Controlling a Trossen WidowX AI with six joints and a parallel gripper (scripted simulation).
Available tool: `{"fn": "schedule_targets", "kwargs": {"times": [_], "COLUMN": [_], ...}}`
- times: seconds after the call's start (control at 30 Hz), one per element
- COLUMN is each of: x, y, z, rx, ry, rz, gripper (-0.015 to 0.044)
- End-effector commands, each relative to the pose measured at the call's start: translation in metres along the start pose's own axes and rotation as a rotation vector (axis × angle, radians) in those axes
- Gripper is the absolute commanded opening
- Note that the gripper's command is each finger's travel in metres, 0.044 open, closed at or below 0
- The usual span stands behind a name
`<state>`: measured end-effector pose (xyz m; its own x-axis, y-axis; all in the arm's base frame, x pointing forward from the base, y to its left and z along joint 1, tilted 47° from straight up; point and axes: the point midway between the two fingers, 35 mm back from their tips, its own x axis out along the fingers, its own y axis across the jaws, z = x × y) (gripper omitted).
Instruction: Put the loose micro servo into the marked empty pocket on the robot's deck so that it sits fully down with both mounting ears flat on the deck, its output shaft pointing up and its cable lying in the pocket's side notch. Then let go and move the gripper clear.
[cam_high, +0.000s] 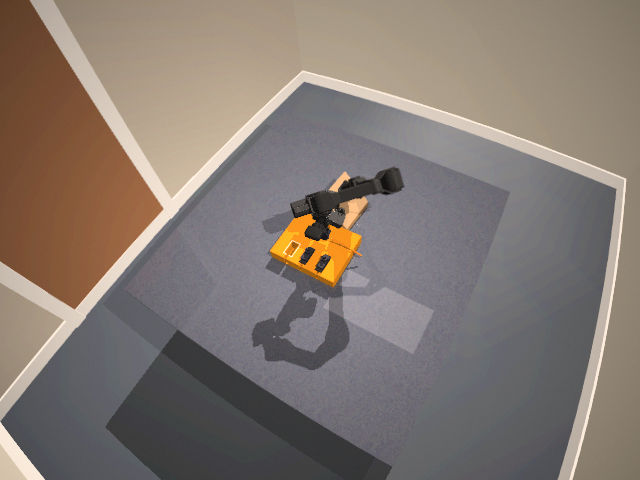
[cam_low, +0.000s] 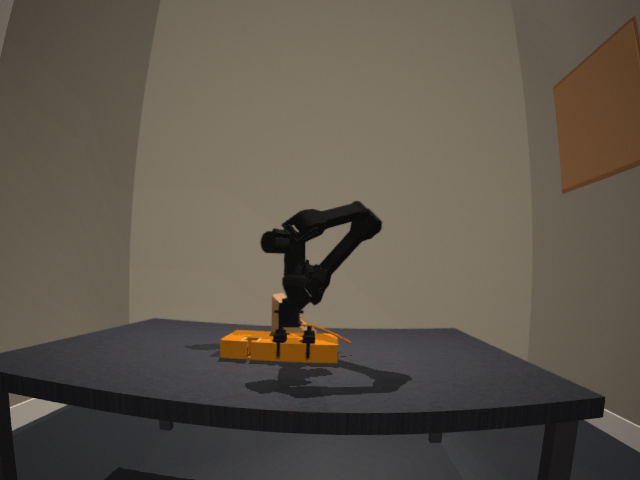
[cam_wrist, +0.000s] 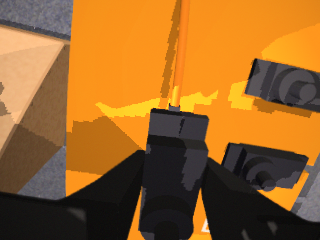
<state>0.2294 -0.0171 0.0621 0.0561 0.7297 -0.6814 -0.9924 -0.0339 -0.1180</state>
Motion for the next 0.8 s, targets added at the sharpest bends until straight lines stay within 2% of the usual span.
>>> {"fn": "schedule_targets", "kwargs": {"times": [0.0, 0.57, 0.77], "x": [-0.003, -0.005, -0.005], "y": [-0.001, 0.005, 0.005], "z": [-0.019, -0.100, -0.103], "rx": [-0.005, -0.006, 0.011], "ry": [0.013, 0.017, 0.017], "rz": [-0.008, -0.009, -0.009], "gripper": [0.0000, 0.0000, 0.0000]}}
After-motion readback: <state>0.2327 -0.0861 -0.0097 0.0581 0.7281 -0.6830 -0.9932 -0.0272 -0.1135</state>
